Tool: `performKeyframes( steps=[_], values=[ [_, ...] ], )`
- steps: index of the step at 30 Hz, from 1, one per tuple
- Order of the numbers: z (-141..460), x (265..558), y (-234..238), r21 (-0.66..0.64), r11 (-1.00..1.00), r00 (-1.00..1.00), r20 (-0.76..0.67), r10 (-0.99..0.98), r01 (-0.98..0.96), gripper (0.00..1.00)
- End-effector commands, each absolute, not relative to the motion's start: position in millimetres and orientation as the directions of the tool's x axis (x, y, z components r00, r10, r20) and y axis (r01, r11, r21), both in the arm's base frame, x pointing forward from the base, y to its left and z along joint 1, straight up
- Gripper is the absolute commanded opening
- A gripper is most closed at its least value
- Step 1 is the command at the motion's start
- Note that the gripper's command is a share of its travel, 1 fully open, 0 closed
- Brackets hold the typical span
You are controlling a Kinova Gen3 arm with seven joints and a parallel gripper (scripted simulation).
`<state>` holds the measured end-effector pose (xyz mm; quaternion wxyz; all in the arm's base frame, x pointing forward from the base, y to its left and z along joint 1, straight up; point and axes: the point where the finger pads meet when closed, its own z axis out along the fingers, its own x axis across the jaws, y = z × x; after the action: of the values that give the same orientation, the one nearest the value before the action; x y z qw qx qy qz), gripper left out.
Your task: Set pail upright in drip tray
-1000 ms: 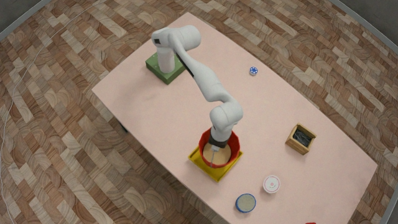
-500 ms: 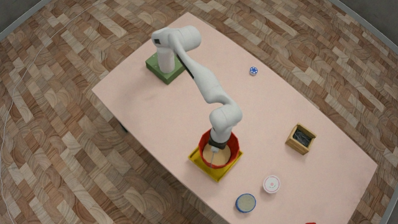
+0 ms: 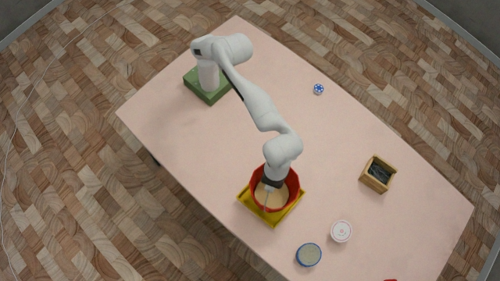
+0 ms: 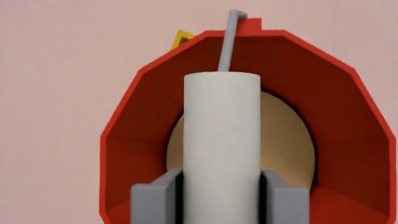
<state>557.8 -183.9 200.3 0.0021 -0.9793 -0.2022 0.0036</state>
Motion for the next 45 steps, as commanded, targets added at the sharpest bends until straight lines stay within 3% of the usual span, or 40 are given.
performKeyframes(
  steps=[1,45],
  values=[
    [198.3,558.2,-184.0,-0.004,-0.918,0.918,-0.004,0.396,0.396,0.00],
    [173.9,558.1,-184.0,-0.004,-0.918,0.918,-0.004,0.396,0.396,0.00]
  ],
)
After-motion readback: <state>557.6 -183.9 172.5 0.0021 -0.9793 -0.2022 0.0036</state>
